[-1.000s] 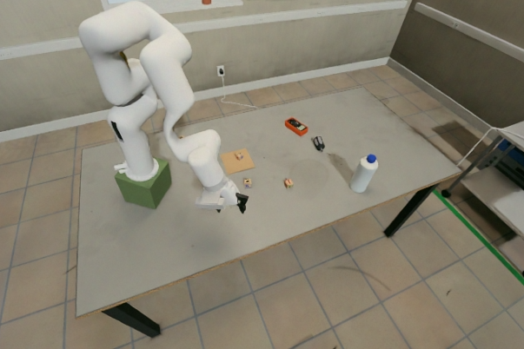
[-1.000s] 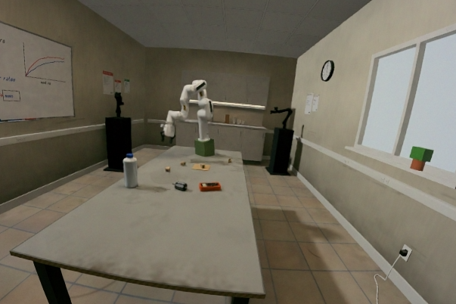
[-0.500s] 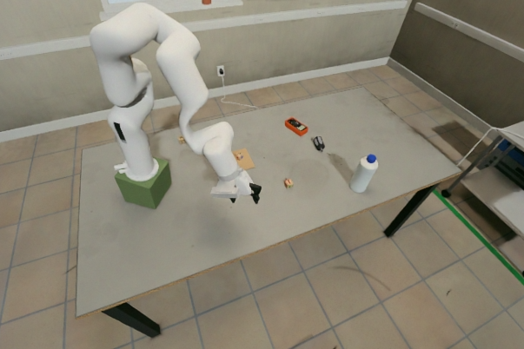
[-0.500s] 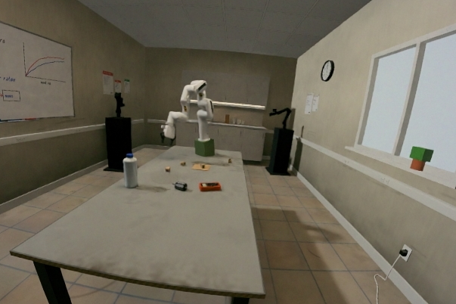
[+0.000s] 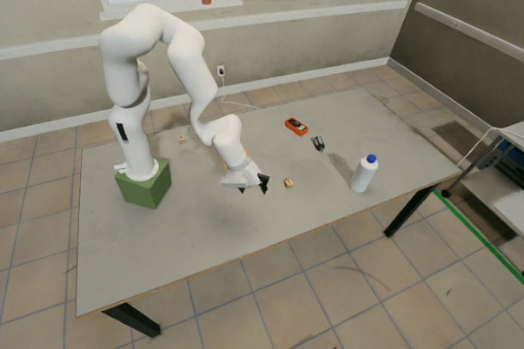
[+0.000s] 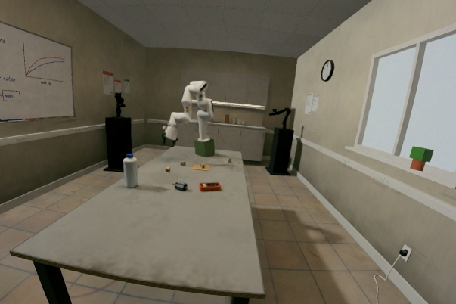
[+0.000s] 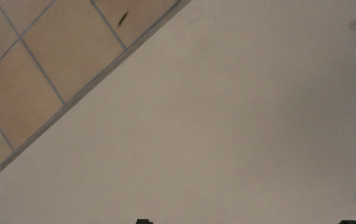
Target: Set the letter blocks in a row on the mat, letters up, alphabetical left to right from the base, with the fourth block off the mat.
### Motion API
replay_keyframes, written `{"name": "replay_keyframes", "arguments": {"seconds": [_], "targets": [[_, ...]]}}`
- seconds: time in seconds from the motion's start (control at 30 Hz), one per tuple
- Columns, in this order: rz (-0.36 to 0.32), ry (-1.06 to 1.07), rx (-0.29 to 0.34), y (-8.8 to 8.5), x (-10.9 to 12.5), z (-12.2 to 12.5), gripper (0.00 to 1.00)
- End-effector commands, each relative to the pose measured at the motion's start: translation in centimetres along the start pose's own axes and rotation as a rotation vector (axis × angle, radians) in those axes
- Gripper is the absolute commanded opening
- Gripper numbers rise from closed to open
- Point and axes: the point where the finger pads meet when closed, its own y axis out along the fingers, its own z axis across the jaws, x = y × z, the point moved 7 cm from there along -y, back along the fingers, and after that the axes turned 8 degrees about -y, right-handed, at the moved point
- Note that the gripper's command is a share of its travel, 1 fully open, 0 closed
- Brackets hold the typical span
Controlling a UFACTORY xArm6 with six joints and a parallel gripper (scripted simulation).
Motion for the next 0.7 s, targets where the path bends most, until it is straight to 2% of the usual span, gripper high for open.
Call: {"name": "replay_keyframes", "arguments": {"seconds": [0.0,0.1,0.13,0.6,0.67], "targets": [[-0.001,0.011,-0.02,0.4,1.8,-0.6,1.0],[-0.002,0.013,-0.021,0.4,2.2,-0.7,1.0],[-0.005,0.019,-0.024,0.6,3.2,-0.9,1.0],[-0.016,0.047,-0.032,1.2,8.2,-1.3,1.0],[-0.016,0.047,-0.032,1.2,8.2,-1.3,1.0]]}}
